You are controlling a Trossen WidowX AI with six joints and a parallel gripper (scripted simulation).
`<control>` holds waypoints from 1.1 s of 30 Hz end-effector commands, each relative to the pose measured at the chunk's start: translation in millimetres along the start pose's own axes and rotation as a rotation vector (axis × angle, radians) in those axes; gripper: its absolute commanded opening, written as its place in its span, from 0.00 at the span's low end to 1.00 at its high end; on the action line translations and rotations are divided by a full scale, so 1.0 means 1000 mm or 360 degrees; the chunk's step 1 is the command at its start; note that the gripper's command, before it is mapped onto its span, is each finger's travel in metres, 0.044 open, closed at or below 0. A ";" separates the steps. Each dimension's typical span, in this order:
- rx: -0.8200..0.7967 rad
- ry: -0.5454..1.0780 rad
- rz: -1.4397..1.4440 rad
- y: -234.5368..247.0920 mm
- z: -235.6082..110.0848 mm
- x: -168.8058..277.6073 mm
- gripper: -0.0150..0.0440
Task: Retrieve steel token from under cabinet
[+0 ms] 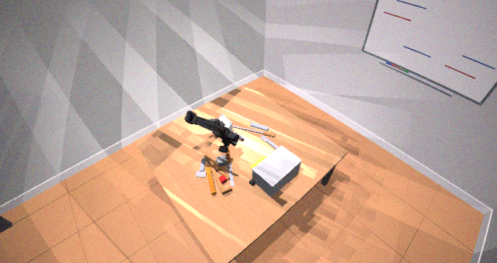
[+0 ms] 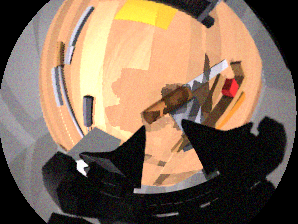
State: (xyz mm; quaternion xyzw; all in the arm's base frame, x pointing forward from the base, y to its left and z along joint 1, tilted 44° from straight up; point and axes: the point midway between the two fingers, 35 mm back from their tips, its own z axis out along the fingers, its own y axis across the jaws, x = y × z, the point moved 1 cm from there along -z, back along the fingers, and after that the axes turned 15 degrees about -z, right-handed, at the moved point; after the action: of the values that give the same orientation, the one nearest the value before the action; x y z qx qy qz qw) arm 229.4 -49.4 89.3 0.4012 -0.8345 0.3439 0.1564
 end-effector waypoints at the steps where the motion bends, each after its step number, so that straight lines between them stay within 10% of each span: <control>1: -0.0005 -0.0004 0.0049 0.000 0.000 0.000 0.71; 33: -0.0005 -0.0004 0.0449 0.000 0.000 0.000 0.71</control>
State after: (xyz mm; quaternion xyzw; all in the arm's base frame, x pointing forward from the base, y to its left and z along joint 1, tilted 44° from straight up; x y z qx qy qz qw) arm 229.4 -49.5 89.4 0.2900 -0.8793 0.3613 0.1107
